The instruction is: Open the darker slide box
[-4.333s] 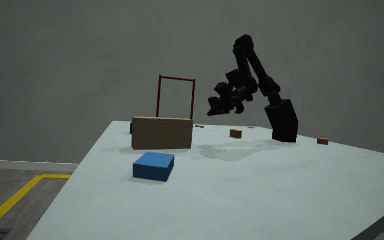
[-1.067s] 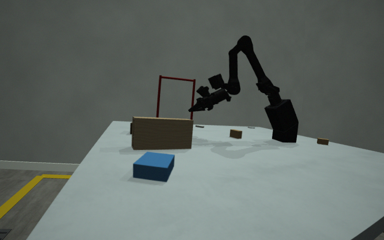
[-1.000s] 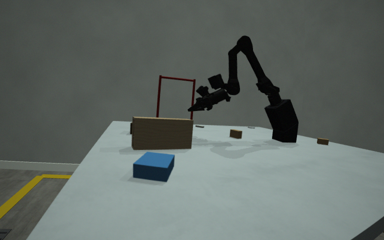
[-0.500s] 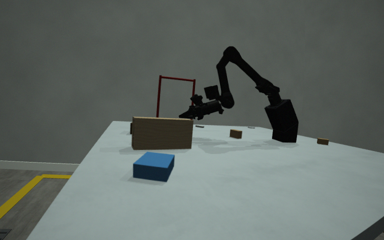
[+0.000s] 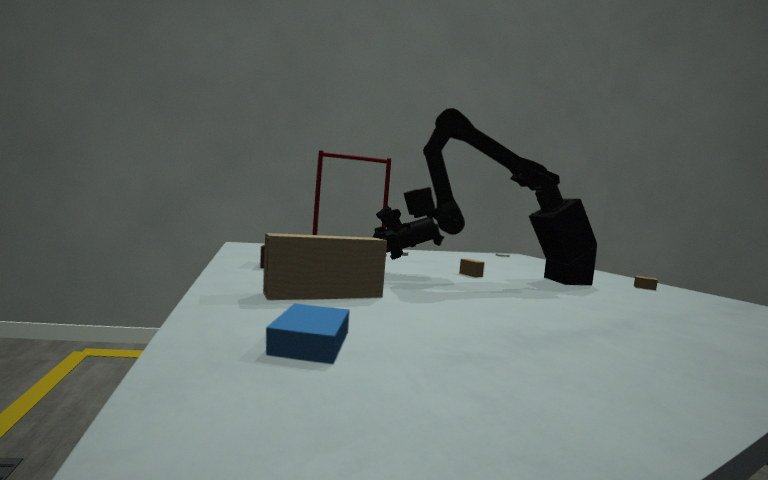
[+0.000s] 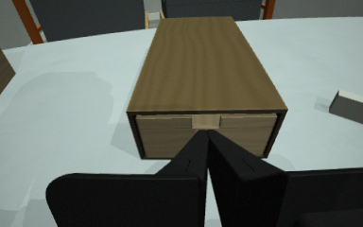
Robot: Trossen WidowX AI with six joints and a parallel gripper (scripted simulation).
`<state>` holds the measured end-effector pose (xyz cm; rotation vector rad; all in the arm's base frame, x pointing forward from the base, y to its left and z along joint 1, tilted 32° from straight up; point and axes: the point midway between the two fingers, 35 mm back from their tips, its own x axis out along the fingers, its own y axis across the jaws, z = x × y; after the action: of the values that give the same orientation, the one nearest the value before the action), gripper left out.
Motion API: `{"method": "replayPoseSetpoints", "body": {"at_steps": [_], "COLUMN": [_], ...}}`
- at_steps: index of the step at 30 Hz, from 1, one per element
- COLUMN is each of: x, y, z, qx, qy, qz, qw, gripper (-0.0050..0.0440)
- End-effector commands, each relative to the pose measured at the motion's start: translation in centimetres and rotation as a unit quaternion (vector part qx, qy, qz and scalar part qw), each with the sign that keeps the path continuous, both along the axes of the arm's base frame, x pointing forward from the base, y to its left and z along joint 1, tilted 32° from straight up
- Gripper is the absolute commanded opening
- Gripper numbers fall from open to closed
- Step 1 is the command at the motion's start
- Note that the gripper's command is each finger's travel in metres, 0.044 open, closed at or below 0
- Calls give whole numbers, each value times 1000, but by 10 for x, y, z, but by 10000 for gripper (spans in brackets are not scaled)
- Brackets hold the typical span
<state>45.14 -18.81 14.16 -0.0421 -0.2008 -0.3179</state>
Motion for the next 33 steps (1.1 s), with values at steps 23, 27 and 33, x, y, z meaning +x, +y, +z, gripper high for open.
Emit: {"method": "replayPoseSetpoints", "body": {"at_steps": [23, 27, 33], "x": [17, 16, 21], "y": [-7, -7, -8], "z": [-20, -15, -16], "qx": [2, 0, -1], "qy": [4, 0, -3], "qz": [-3, -2, -3], "qw": [1000, 1000, 1000], "gripper": [-50, -50, -50]}}
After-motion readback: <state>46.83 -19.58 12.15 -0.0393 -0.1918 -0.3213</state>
